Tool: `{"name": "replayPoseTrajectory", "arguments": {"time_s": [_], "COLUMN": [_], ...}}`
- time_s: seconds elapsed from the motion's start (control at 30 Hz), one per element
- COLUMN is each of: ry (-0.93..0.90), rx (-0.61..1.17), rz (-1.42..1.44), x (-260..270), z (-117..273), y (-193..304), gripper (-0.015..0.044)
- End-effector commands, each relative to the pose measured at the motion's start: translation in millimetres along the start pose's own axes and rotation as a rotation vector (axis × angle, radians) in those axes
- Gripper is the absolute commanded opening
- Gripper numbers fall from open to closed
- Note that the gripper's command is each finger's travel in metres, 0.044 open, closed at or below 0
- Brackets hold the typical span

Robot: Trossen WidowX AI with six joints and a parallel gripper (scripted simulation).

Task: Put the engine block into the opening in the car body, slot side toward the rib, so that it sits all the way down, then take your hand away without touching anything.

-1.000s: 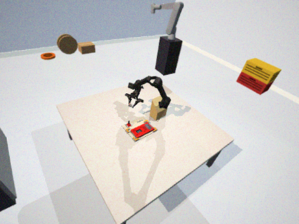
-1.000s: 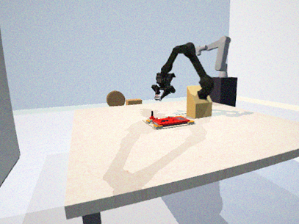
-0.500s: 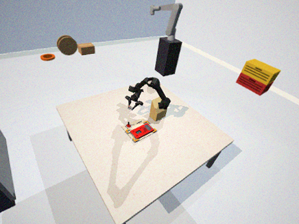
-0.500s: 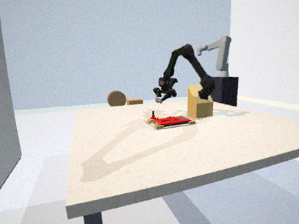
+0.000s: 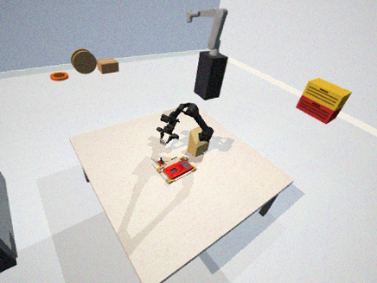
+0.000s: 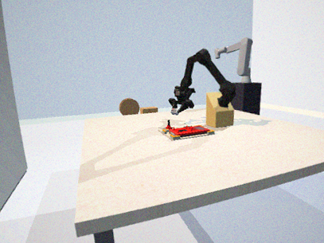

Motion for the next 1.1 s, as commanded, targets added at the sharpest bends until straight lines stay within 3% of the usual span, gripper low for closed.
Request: {"name": "replayPoseTrajectory", "arguments": {"time_s": [0.0,1.07], "ry": [-0.005,-0.006], "rx": [-0.004,-0.006], "rz": [-0.015,-0.016], "x": [2.4,5.3], "z": [-5.2,-38.5], "y": [7.2,45.6], "gripper": [0.0,0.0]}}
Point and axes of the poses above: the point midway between the two fingers, 35 mm back from their tips, its own z axis back along the fingers, its own x axis across the jaws, y = z × x, the point moved 7 cm from there along z, back along the fingers, and after that the axes turned 2 degrees about z, right-handed, at the moved point
